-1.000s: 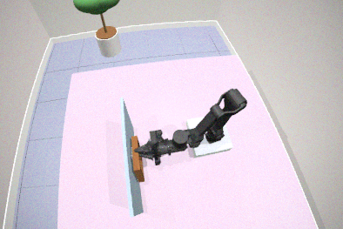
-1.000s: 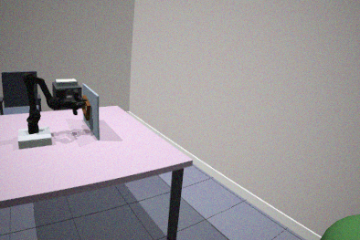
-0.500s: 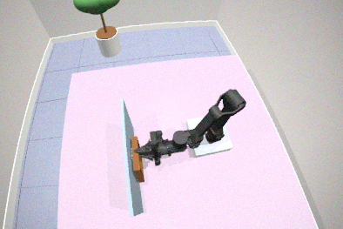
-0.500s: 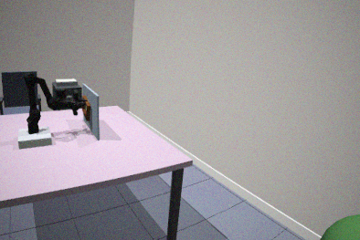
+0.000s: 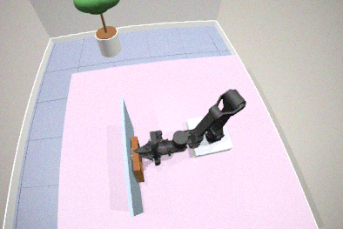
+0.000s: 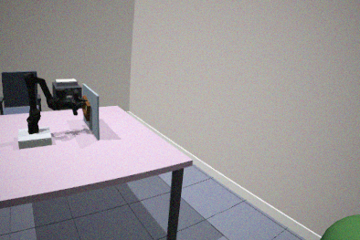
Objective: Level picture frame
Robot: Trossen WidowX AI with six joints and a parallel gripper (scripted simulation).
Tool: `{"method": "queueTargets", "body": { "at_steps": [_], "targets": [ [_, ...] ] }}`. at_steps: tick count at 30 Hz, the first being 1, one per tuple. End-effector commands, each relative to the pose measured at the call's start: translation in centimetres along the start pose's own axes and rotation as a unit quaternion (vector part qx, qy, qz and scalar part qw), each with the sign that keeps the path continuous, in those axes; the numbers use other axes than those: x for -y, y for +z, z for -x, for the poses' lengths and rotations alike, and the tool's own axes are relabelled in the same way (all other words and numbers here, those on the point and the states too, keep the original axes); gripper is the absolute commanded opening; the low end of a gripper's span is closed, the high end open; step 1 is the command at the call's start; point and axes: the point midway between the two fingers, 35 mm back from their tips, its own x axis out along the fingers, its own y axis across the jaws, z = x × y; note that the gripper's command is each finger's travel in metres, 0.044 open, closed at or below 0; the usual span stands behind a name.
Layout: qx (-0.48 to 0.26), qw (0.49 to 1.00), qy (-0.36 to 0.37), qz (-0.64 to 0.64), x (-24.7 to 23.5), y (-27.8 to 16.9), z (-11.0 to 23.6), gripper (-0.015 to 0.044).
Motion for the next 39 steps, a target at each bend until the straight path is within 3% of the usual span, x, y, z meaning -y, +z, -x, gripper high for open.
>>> {"method": "queueTargets", "body": {
  "at_steps": [1,39],
  "targets": [
    [0.000,1.000,0.000,0.002,0.01,-0.01,0.01,0.0000],
    [0.001,0.993,0.000,0.117,-0.21,-0.10,-0.01,0.0000]
  ]
}}
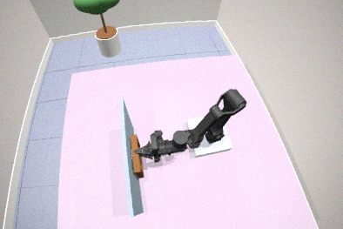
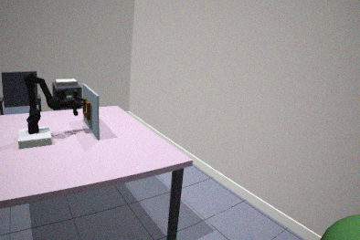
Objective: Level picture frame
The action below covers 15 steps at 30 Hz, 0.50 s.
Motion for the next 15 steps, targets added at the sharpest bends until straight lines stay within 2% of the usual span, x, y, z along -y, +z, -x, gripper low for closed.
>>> {"method": "queueTargets", "body": {
  "at_steps": [1,8,15],
  "targets": [
    [0.000,1.000,-0.001,0.010,0.01,-0.01,0.00,0.0000],
    [0.000,1.000,-0.001,0.029,-0.03,-0.02,-0.01,0.0000],
    [0.000,1.000,0.000,0.021,-0.05,-0.01,0.00,0.0184]
  ]
}}
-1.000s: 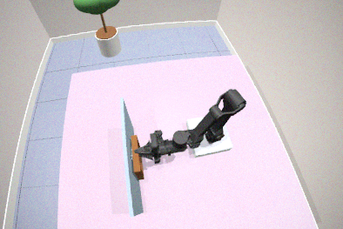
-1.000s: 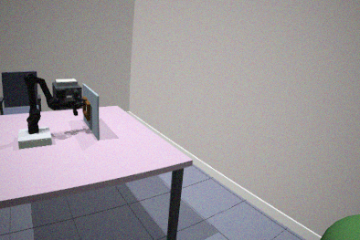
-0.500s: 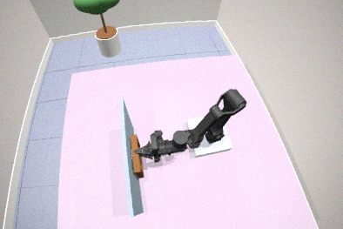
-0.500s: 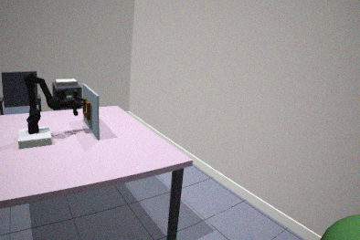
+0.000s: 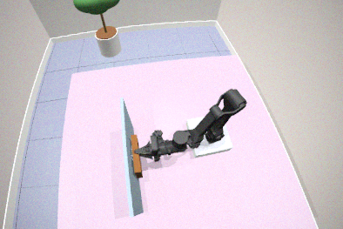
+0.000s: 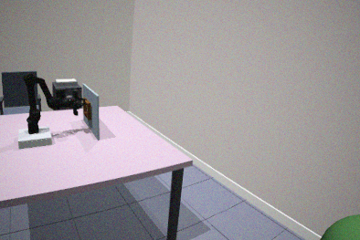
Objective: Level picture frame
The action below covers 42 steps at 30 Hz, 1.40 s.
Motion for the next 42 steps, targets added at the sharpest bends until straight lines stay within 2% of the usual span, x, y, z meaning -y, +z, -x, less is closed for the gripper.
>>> {"method": "queueTargets", "body": {
  "at_steps": [1,3,8,20,24,32,39,42],
  "targets": [
    [0.000,1.000,0.000,-0.001,0.0,0.0,0.0,0.0210],
    [0.000,1.000,0.000,-0.001,0.0,0.0,0.0,0.0260],
    [0.000,1.000,0.000,-0.008,-0.1,-0.1,0.6,0.0260],
    [0.000,0.991,-0.001,-0.131,0.6,-0.1,9.9,0.0260],
    [-0.002,0.993,0.001,-0.121,0.0,-0.6,9.6,0.0260],
    [-0.001,0.992,-0.002,-0.128,-2.2,-2.2,14.2,0.0260],
    [0.000,0.991,-0.005,-0.132,-3.3,-1.0,18.3,0.0260],
    [0.001,0.991,-0.005,-0.132,-3.4,-0.5,19.0,0.0260]
  ]
}}
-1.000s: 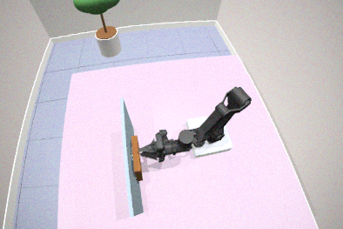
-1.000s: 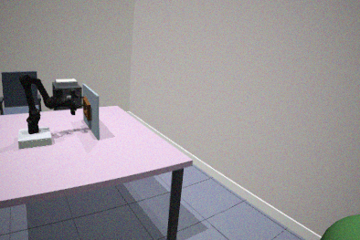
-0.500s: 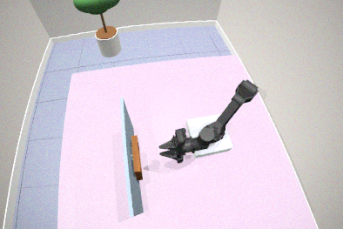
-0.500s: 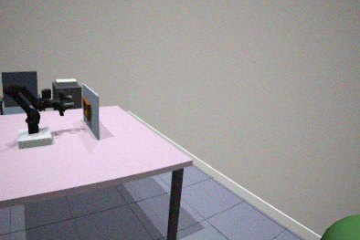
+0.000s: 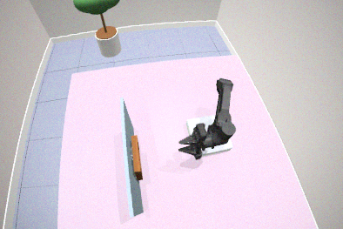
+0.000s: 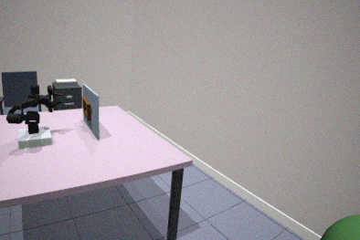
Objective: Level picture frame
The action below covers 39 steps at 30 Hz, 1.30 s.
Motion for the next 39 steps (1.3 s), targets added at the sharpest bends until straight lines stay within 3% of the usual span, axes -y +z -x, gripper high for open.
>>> {"method": "queueTargets", "body": {
  "at_steps": [1,39],
  "targets": [
    [0.003,1.000,0.000,-0.003,-0.33,0.76,1.10,0.0260],
    [0.003,1.000,0.000,-0.003,-0.33,0.76,1.10,0.0260]
  ]
}}
